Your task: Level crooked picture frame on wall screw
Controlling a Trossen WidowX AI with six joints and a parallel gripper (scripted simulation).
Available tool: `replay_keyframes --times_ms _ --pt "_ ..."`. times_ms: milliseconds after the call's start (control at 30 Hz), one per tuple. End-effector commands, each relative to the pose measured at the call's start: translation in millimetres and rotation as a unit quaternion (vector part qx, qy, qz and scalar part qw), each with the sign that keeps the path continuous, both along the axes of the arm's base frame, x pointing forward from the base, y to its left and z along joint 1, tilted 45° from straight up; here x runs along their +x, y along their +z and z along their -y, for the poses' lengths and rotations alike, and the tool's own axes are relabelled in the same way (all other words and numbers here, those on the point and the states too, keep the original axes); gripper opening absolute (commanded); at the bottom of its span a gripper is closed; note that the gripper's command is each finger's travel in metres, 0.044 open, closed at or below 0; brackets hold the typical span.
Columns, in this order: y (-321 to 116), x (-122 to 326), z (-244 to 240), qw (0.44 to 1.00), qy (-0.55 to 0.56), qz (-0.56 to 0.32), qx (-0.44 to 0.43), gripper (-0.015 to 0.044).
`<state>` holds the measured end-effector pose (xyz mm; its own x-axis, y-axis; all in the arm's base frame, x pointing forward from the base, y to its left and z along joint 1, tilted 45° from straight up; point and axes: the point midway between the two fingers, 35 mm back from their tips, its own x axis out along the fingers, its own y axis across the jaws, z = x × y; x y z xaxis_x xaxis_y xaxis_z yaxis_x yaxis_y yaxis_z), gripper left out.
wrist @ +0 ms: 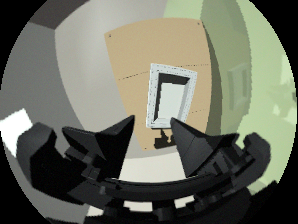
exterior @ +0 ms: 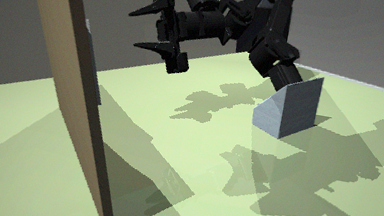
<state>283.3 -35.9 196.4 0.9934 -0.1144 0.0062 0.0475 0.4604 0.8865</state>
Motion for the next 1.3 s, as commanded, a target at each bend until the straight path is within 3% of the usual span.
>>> replay_keyframes --times_ms 0,233,1267 --pt "3 21 3 1.000 -0.003 -0.001 -0.002 0.0260" --pt "-4 63 8 1.000 -0.003 0.000 -0.003 0.0260" --pt "-3 80 10 1.000 -0.003 0.001 -0.003 0.0260"
